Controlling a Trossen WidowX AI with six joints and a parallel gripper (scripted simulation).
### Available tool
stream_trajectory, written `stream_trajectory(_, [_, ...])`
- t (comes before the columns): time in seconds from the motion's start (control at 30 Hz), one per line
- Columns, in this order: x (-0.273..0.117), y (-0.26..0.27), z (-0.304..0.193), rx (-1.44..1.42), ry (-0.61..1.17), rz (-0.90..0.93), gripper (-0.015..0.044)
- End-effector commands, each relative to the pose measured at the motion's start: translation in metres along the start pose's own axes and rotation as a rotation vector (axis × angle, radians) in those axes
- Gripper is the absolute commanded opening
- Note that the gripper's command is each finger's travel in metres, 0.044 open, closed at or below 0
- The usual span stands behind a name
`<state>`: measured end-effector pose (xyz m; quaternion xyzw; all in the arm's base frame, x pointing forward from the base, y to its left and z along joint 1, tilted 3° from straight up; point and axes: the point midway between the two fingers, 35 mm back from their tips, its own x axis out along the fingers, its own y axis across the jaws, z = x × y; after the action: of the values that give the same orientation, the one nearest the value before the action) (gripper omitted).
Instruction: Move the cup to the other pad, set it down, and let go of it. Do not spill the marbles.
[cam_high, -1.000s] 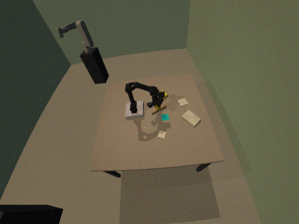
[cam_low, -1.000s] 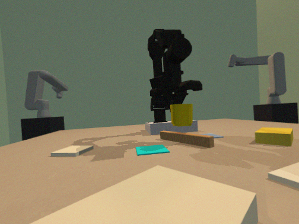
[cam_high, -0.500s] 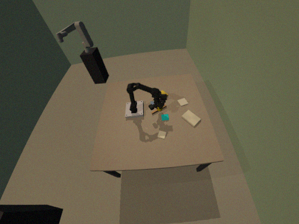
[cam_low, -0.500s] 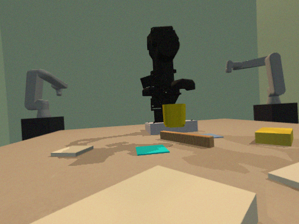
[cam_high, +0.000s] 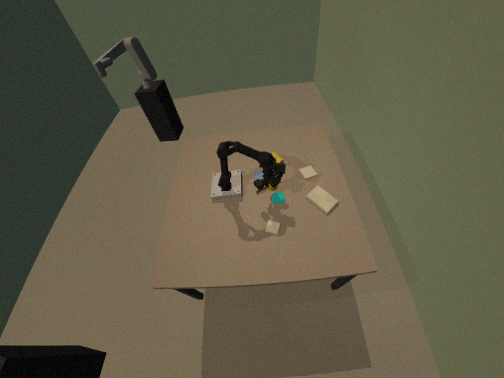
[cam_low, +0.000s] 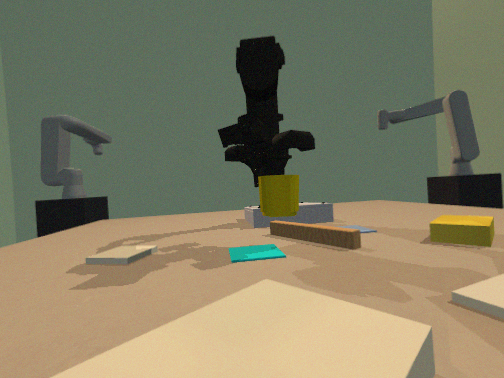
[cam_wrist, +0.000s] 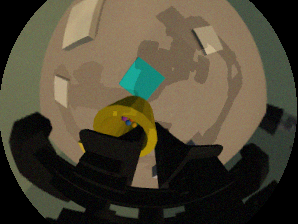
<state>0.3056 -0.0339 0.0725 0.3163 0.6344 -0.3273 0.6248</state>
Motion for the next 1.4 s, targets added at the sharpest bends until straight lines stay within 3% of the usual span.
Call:
stream_trajectory(0.0, [-0.002,0.001,0.011,-0.002,-0.007,0.001,0.0000])
stream_trajectory(0.83, [-0.006,0.001,0.058,-0.002,-0.011,0.001,0.0000])
stream_trajectory(1.37, [0.016,0.001,0.060,-0.002,-0.012,0.001,0.0000])
